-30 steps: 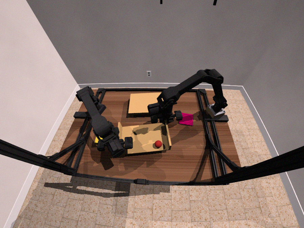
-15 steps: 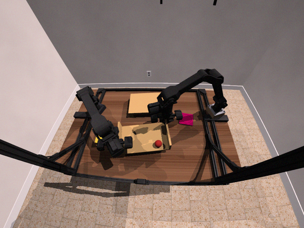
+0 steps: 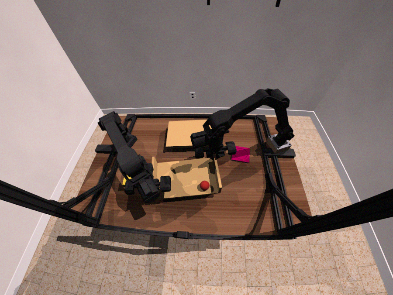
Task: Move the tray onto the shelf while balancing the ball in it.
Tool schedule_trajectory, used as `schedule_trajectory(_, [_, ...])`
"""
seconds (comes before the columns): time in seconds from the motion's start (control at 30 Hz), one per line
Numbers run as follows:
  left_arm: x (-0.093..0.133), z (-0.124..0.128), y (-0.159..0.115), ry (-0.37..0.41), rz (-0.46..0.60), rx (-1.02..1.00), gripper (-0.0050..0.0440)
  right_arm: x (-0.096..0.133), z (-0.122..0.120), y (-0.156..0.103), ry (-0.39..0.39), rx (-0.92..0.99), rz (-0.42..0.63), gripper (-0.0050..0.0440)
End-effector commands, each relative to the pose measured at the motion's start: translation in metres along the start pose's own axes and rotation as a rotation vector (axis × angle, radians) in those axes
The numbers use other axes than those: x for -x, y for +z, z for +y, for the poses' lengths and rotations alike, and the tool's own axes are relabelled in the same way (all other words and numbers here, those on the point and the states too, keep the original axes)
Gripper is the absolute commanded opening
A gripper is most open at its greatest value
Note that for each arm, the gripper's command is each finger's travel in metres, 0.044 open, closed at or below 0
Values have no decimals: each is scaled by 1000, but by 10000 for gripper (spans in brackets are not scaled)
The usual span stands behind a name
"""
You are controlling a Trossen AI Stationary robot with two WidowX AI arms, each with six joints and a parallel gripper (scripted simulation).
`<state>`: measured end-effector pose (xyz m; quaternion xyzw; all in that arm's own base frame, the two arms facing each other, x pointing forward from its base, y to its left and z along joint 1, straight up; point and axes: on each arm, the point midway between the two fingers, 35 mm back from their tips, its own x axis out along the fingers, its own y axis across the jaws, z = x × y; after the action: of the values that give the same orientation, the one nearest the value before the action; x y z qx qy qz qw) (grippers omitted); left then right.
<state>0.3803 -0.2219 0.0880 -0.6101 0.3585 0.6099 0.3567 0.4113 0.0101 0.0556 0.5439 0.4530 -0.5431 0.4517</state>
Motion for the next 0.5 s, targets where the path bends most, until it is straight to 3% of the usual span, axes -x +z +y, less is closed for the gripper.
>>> schedule_trajectory(0.0, [4,0,-1,-1,11,2,20,3,0,-2,2,2,10,20])
schedule_trajectory(0.47, [9,0,-2,-1,9,2,20,8,0,-2,2,2,9,20])
